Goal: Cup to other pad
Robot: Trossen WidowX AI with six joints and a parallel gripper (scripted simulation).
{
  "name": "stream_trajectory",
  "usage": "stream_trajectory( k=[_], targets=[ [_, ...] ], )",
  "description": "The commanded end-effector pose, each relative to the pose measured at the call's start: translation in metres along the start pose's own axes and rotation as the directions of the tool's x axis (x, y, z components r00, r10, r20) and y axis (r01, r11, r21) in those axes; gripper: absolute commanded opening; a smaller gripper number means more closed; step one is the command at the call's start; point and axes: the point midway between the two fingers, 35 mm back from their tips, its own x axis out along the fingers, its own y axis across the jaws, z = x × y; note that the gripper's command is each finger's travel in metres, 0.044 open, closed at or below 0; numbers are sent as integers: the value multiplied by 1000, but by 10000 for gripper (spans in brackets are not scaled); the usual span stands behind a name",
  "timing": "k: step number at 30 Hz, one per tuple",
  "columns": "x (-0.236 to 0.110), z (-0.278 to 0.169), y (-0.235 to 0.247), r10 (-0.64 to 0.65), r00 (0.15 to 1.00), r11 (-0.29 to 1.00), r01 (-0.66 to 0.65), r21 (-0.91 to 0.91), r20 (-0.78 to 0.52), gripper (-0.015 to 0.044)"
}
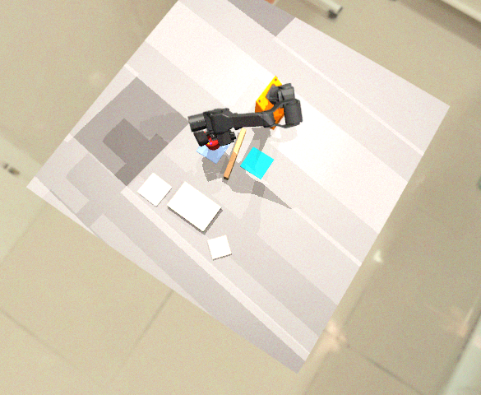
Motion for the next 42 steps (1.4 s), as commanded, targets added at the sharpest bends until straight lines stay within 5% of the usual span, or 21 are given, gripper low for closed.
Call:
stream_trajectory(
  k=[1, 42],
  targets=[
    [-20, 0, 0, -7, 1000, 1000, 6, -8, -4, 0],
    [-22, 19, 17, -5, 1000, 1000, 5, -4, -1, 0]
  ],
)
